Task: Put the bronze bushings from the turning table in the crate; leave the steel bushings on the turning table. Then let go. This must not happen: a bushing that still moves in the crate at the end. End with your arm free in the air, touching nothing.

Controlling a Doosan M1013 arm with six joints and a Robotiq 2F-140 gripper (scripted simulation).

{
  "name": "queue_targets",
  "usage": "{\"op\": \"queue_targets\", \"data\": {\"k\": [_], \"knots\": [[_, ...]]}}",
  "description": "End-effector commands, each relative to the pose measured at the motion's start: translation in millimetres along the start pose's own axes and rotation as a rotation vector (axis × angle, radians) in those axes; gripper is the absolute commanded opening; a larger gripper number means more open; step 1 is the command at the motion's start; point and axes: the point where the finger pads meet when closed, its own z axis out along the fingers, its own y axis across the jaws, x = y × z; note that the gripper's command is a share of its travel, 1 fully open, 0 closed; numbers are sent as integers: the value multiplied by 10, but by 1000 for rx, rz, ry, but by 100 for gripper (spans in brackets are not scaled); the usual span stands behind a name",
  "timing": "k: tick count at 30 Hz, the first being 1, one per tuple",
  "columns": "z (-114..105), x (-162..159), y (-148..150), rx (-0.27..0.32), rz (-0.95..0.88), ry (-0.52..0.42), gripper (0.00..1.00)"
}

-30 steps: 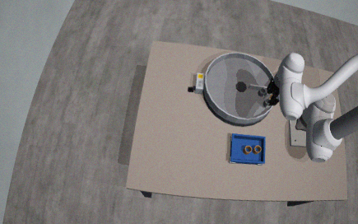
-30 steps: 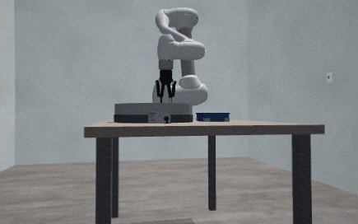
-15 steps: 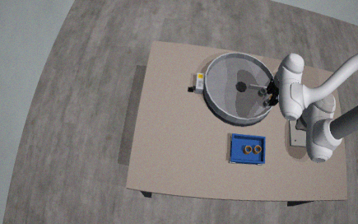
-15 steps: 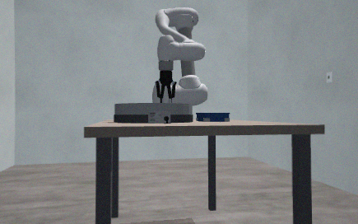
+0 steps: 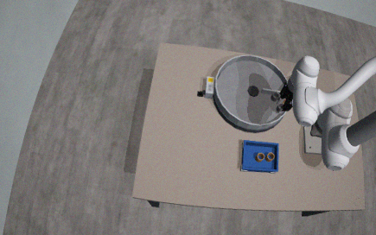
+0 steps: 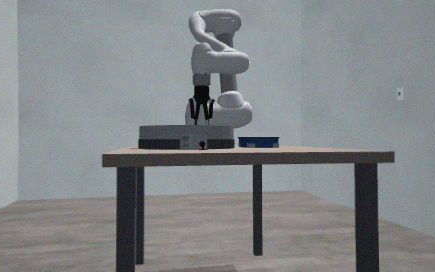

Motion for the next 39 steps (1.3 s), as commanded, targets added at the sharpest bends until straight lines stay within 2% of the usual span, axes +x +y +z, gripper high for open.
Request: {"op": "queue_targets", "data": {"k": [1,10,11,39], "knots": [[51,40,13,-4,-5,8,28],[51,40,13,-4,-5,8,28],[51,40,13,-4,-5,8,0],[51,40,13,-4,-5,8,0]]}}
